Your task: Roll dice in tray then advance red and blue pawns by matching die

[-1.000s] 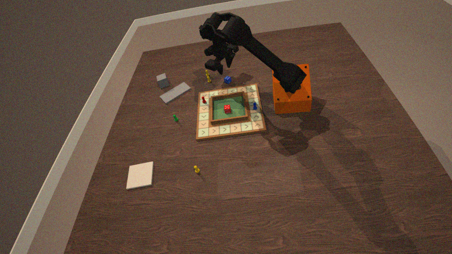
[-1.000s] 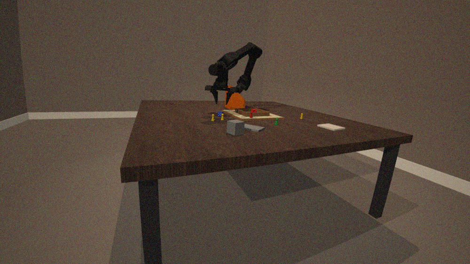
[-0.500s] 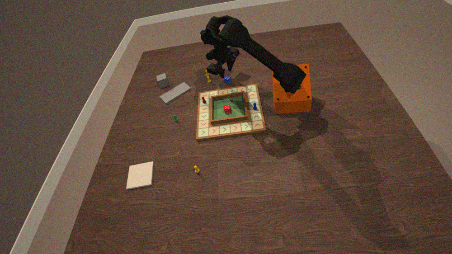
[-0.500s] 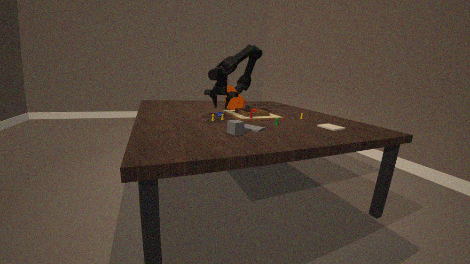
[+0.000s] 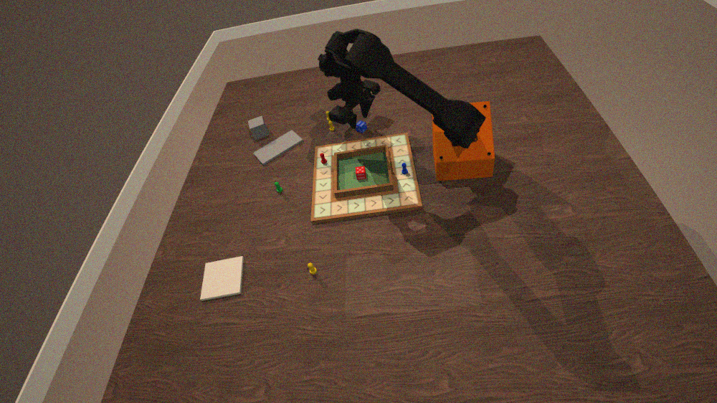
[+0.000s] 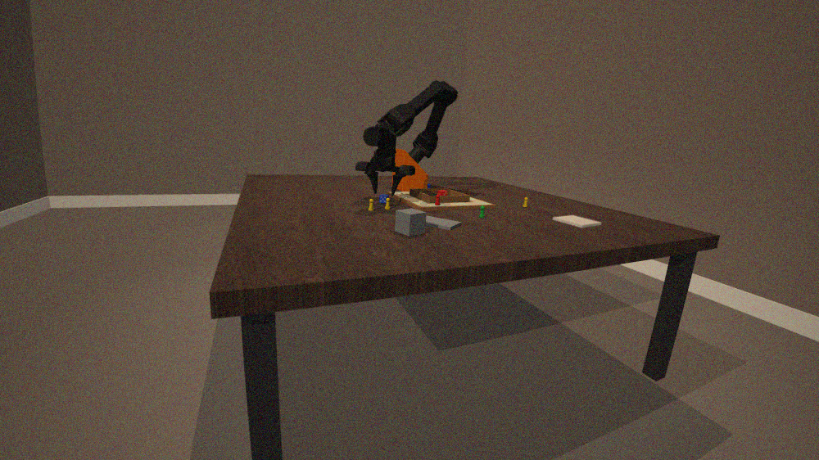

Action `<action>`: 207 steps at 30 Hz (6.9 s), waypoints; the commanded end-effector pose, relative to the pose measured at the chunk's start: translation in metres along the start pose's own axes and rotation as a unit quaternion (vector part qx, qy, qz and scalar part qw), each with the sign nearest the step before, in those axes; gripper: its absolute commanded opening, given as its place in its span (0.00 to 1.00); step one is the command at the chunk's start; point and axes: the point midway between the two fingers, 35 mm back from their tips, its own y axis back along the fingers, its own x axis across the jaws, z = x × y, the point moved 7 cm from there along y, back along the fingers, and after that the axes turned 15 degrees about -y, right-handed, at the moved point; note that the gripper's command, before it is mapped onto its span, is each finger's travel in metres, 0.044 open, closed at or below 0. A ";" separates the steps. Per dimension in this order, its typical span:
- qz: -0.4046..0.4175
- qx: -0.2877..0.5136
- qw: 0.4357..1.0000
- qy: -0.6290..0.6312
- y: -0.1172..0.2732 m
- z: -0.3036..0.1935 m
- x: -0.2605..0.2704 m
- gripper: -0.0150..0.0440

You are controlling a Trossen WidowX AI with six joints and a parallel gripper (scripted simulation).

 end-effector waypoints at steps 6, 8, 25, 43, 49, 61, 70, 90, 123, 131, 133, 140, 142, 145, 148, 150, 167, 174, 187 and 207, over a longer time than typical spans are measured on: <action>0.001 0.008 1.000 -0.005 -0.018 -0.003 -0.001 0.72; 0.001 0.008 1.000 -0.005 -0.018 -0.003 -0.001 0.72; 0.001 0.007 1.000 -0.005 -0.006 -0.001 0.000 0.25; -0.001 0.006 1.000 -0.011 0.105 -0.004 0.009 0.25; -0.005 0.003 0.997 -0.073 0.100 -0.016 0.030 0.25; -0.005 0.000 0.978 -0.211 0.089 -0.047 0.073 0.25; -0.004 0.003 0.958 -0.287 0.083 -0.081 0.077 0.25; -0.004 0.012 0.895 -0.445 0.064 -0.155 0.074 0.25; -0.086 -0.392 0.821 -0.407 0.029 -0.200 0.097 0.25; -0.086 -0.392 0.821 -0.407 0.073 -0.216 0.124 0.25; -0.086 -0.392 0.821 -0.407 0.073 -0.216 0.123 0.25; -0.086 -0.392 0.821 -0.407 0.072 -0.217 0.122 0.25; -0.086 -0.392 0.821 -0.407 0.072 -0.217 0.122 0.25; -0.085 -0.390 0.821 -0.409 0.071 -0.216 0.121 0.25; -0.085 -0.390 0.821 -0.409 0.071 -0.216 0.121 0.25; -0.085 -0.390 0.821 -0.409 0.071 -0.216 0.121 0.25; -0.086 -0.393 0.820 -0.407 0.111 -0.215 0.121 0.97; -0.103 -0.205 0.873 -0.429 0.093 -0.187 0.100 1.00; -0.030 -0.020 0.895 -0.444 0.081 -0.159 0.076 0.96; 0.006 0.006 0.872 0.490 0.054 -0.046 0.170 0.59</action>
